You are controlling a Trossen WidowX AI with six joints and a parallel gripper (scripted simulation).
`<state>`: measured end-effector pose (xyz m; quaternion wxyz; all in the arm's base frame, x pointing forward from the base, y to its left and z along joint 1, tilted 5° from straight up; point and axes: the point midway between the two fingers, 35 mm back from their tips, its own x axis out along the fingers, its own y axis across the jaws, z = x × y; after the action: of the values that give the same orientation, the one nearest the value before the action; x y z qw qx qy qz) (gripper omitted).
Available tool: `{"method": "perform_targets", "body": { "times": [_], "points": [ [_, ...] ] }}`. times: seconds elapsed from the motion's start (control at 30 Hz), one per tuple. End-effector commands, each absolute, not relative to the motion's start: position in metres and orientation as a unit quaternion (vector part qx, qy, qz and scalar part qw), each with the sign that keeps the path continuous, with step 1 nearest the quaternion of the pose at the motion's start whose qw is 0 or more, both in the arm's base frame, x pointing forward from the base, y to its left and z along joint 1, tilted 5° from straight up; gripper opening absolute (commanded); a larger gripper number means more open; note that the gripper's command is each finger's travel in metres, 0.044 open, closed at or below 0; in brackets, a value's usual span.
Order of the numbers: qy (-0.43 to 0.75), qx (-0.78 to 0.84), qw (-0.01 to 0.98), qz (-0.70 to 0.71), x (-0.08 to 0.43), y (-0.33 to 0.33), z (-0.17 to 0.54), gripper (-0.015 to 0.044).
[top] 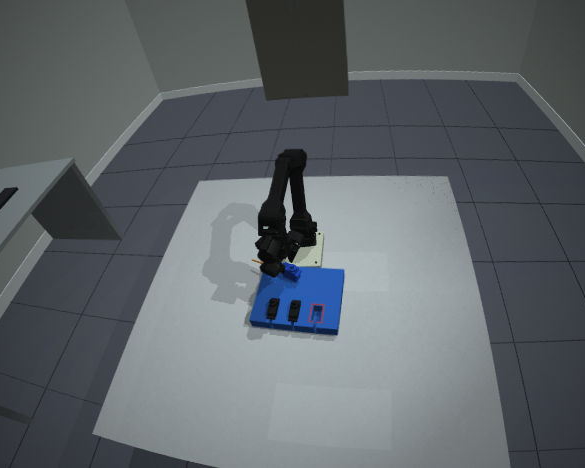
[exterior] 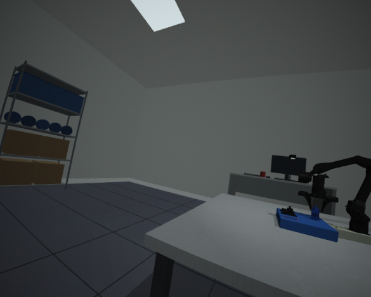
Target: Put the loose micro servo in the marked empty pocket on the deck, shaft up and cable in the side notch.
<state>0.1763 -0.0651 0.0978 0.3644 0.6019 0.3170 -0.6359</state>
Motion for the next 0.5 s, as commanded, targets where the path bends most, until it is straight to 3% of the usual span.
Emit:
{"method": "perform_targets", "body": {
  "times": [0.0, 0.2, 0.33, 0.47],
  "points": [
    [0.317, 0.600, 0.366, -0.636, 0.176, -0.066, 0.097, 0.0151],
    [0.317, 0.600, 0.366, -0.636, 0.176, -0.066, 0.097, 0.0092],
    [0.317, 0.600, 0.366, -0.636, 0.177, -0.065, 0.103, 0.0000],
    [0.317, 0.600, 0.366, -0.636, 0.173, -0.063, 0.119, 0.0000]
  ]
}}
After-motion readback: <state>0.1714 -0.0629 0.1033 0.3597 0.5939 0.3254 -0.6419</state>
